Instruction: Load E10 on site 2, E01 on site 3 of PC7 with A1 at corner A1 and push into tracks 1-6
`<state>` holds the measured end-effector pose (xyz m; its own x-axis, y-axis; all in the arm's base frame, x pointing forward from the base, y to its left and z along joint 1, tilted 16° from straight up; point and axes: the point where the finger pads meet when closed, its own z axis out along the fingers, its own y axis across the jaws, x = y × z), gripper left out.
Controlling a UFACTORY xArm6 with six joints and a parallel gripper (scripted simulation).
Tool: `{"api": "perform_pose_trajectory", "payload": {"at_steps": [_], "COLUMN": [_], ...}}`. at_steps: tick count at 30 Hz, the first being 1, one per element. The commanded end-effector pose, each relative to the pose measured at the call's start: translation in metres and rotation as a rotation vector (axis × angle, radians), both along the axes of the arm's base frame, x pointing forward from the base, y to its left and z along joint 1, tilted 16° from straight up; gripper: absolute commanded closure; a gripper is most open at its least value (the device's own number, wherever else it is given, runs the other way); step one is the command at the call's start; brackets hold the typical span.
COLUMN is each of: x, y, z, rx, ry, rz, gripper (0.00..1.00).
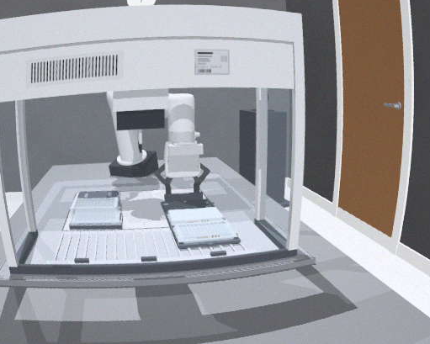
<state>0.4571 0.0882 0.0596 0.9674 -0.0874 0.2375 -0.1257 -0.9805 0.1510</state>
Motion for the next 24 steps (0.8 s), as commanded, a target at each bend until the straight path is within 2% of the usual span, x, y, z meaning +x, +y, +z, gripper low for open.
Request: {"api": "perform_pose_trajectory", "payload": {"at_steps": [1,24], "x": [0.007,0.027], "y": [0.000,-0.002], "z": [0.003,0.008], "rx": [0.001,0.001], "ry": [-0.003,-0.003], "rz": [0.000,0.000], "gripper": [0.18,0.18]}}
